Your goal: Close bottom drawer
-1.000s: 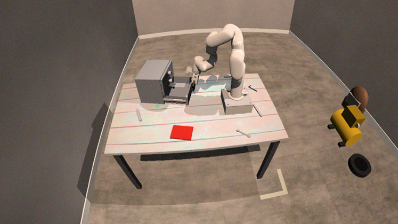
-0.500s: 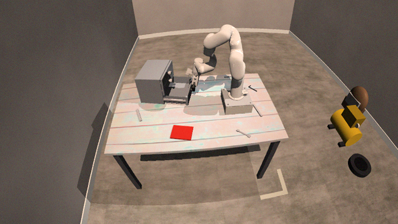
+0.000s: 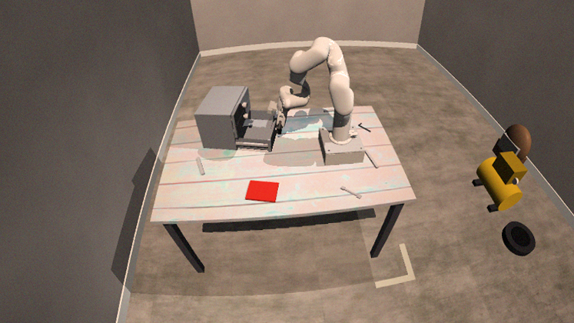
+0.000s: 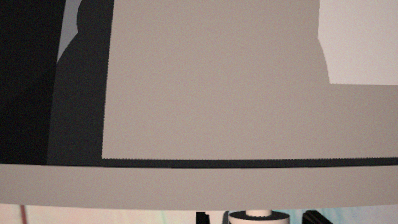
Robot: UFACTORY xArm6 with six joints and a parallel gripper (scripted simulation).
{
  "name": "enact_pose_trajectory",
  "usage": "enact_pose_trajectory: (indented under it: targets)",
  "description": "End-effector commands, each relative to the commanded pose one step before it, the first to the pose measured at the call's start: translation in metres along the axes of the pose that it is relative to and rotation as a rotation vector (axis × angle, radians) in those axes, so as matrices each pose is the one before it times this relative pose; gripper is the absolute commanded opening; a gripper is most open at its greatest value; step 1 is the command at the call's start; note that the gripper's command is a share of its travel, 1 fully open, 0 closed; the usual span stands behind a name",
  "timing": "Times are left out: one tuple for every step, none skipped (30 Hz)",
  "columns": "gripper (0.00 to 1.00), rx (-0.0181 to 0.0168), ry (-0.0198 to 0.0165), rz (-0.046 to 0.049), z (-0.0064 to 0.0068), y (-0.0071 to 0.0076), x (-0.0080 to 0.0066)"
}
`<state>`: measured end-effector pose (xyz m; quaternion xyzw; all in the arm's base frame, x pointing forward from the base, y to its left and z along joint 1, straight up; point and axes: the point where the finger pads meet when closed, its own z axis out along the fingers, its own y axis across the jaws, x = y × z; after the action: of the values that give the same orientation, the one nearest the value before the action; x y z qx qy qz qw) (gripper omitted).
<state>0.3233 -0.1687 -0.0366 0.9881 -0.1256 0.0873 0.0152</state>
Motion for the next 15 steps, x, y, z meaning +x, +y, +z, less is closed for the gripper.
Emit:
enact_pose_trajectory:
  targets:
    - [0.6,0.00802,0.02486,-0.00099,0.00239,0.00036,0.00094]
    - [0.6,-0.00002,-0.00003,0.0,0.00082,-0.00005,-0.00023]
    - [0.6,0.00001,0.00001,0.0,0.00077,0.00002,-0.00018]
    - [0.6,0.00001,0.00001,0.0,0.00071,0.00002,-0.00016]
    - [0.6,0.0,0.00001,0.0,0.00063,0.00001,-0.00015]
    - [0.6,0.0,0.0,0.0,0.00056,0.0,-0.00014]
    - [0.6,0.0,0.0,0.0,0.00049,-0.00001,-0.00013]
    - [0.6,0.0,0.0,0.0,0.00042,-0.00001,-0.00011]
    - [0.6,0.0,-0.00001,0.0,0.00035,-0.00001,-0.00009]
    - [0.6,0.0,-0.00001,0.0,0.00028,-0.00001,-0.00008]
    - [0.6,0.0,0.0,0.0,0.00022,-0.00001,-0.00006]
    - [0.6,0.0,0.0,0.0,0.00016,-0.00001,-0.00005]
    - [0.6,0.0,0.0,0.0,0.00011,-0.00001,-0.00003]
    - [0.6,0.0,0.0,0.0,0.00007,0.0,-0.00002]
    - [0.6,0.0,0.0,0.0,0.0,0.0,0.0]
